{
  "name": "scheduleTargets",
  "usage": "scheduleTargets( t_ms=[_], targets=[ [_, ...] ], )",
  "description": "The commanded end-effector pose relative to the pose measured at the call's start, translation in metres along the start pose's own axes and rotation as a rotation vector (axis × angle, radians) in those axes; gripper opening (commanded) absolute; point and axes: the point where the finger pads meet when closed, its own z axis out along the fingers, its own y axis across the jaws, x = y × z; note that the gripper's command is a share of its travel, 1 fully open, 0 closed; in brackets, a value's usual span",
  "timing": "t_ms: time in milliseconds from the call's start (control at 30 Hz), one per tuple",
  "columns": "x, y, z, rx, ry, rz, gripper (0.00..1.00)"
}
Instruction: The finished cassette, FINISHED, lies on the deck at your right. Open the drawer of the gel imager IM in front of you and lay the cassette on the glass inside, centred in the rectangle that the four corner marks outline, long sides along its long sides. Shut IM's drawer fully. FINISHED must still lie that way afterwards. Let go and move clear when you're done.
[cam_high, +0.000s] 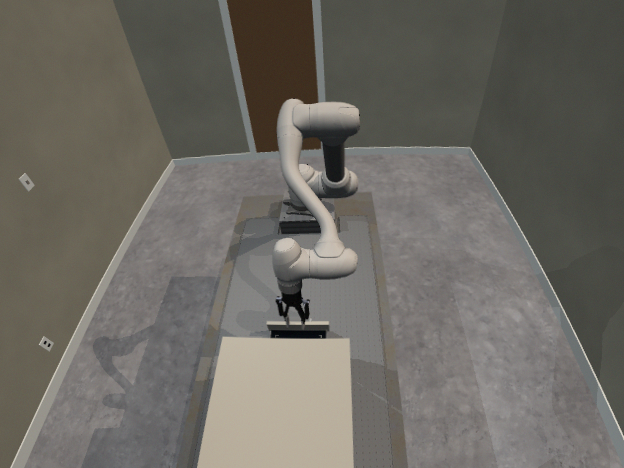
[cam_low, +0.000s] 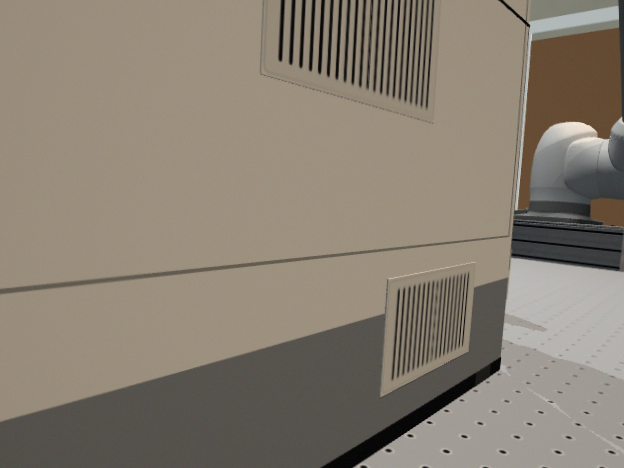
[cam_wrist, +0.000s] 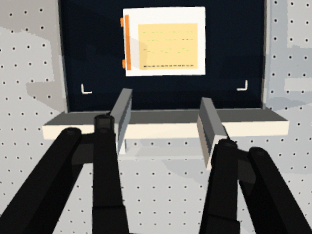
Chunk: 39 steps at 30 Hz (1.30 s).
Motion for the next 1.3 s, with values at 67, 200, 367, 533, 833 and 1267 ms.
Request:
scheduleTargets(
  t_ms=[67,200,367,533,833,1267],
  targets=[
    [0.000,0.000,0.000,0.019,0.010,-0.126,0.46],
    [0.000,0.000,0.000,0.020,0.011,-0.137,0.46],
    [-0.001,0.000,0.005,0.020,0.011,-0.137,0.46],
    [-0.002,0.000,0.009,0.020,0.011,-0.137,0.46],
    [-0.003,0.000,0.021,0.020,0.011,-0.137,0.46],
    [-0.006,0.000,0.035,0.020,0.011,-0.137,0.46]
  ],
)
